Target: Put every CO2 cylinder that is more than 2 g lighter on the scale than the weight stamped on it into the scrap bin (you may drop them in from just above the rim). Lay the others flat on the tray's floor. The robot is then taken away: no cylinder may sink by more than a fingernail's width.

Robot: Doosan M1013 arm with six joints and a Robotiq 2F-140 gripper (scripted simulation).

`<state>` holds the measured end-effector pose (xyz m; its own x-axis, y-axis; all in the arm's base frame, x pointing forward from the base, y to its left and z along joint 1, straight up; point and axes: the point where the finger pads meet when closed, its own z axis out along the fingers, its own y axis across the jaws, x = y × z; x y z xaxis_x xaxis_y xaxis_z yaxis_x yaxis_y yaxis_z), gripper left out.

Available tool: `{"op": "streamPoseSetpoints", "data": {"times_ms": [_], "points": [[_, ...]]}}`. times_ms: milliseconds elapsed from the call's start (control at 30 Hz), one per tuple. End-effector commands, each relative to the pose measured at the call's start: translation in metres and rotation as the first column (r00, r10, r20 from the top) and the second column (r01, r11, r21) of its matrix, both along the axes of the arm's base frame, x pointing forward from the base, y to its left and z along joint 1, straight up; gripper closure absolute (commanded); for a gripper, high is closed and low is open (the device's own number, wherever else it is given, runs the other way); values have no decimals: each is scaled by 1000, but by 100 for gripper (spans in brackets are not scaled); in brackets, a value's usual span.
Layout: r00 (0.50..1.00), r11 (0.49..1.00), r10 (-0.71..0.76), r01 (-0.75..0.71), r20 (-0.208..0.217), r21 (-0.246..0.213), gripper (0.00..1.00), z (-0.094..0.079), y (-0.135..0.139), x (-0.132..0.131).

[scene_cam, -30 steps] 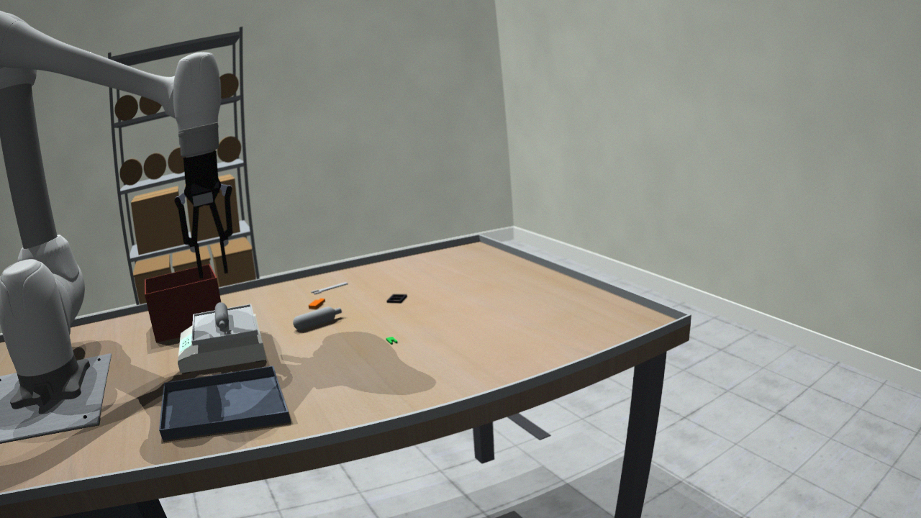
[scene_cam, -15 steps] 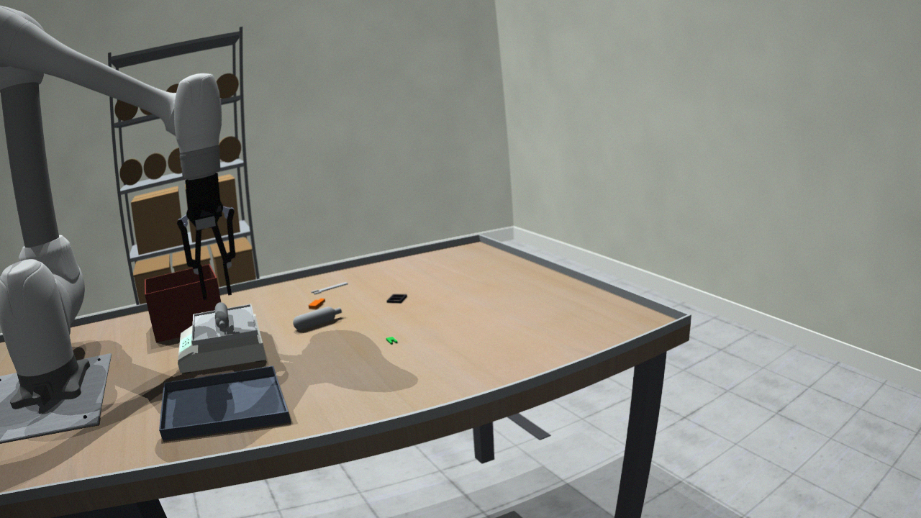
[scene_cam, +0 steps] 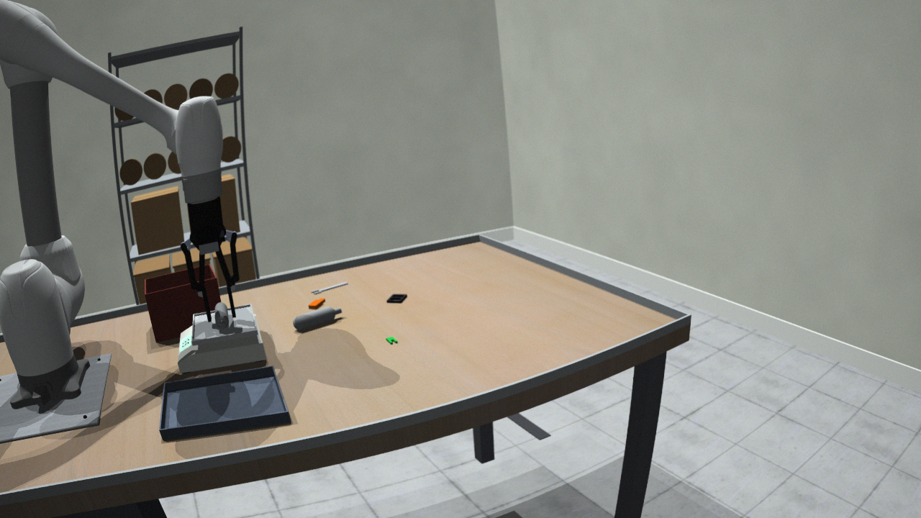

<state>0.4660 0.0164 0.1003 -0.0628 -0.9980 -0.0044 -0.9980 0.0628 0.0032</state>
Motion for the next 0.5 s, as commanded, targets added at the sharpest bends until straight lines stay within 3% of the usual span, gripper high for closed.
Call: {"op": "streamPoseSetpoints", "data": {"times_ms": [0,467], "points": [[1000,1000,0,0,1,0,59,-4,0,0],[1000,1000,0,0,1,0,59,-7,0,0]]}}
